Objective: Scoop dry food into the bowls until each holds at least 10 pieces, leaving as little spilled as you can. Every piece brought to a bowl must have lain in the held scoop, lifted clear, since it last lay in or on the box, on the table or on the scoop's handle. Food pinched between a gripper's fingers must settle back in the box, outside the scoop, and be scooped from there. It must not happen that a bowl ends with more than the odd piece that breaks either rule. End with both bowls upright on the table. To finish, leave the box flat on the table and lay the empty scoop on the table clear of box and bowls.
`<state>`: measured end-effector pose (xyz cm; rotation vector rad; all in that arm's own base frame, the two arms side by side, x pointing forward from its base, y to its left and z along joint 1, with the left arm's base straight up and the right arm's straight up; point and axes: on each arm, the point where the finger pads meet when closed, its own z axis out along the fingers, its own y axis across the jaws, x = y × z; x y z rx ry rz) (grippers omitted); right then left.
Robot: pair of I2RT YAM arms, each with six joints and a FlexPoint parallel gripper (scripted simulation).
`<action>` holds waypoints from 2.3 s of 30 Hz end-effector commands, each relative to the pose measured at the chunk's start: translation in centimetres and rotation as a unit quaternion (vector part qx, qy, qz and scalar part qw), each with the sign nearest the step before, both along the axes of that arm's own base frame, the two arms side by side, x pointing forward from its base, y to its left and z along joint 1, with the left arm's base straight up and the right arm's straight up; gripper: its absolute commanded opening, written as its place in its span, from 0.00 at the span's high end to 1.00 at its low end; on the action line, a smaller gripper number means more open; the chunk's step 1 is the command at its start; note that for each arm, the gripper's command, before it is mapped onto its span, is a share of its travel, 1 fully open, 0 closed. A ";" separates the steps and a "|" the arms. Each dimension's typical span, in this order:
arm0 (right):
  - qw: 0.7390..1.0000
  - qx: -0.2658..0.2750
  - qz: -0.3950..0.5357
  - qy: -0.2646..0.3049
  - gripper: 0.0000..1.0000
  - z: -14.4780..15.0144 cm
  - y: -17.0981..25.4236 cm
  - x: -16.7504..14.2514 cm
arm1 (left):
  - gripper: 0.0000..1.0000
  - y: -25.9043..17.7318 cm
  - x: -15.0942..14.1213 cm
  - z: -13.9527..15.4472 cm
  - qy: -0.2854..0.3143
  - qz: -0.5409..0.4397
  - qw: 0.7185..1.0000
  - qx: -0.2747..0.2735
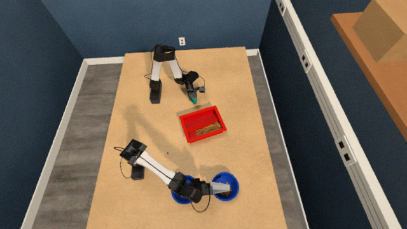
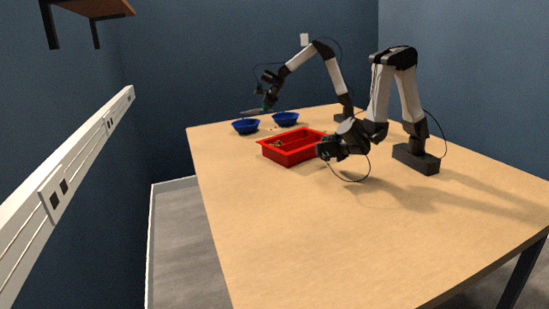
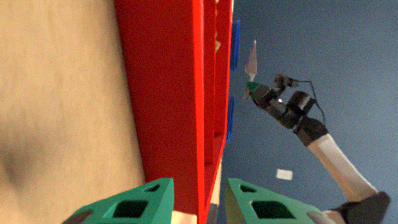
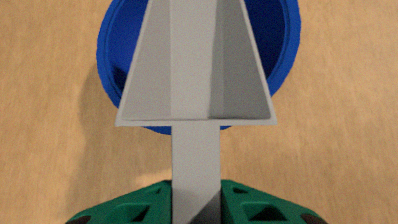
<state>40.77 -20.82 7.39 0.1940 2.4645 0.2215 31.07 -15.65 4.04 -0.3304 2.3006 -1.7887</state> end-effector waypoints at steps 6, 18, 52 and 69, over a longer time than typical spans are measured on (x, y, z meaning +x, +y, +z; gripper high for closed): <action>1.000 -0.010 0.002 -0.030 1.00 2.0 -0.1 0.5 | 0.72 1.7 5.0 2.9 -0.116 0.060 0.986 0.099; 1.000 -0.010 0.002 -0.030 1.00 2.0 -0.1 0.5 | 0.72 4.1 9.4 8.9 -0.239 0.124 0.943 0.196; 1.000 -0.010 0.002 -0.030 1.00 2.0 -0.1 0.5 | 0.72 12.1 10.3 29.3 -0.451 0.290 0.722 0.438; 1.000 -0.010 0.002 -0.030 1.00 2.0 -0.1 0.5 | 0.72 16.2 6.0 36.7 -0.470 0.351 0.614 0.527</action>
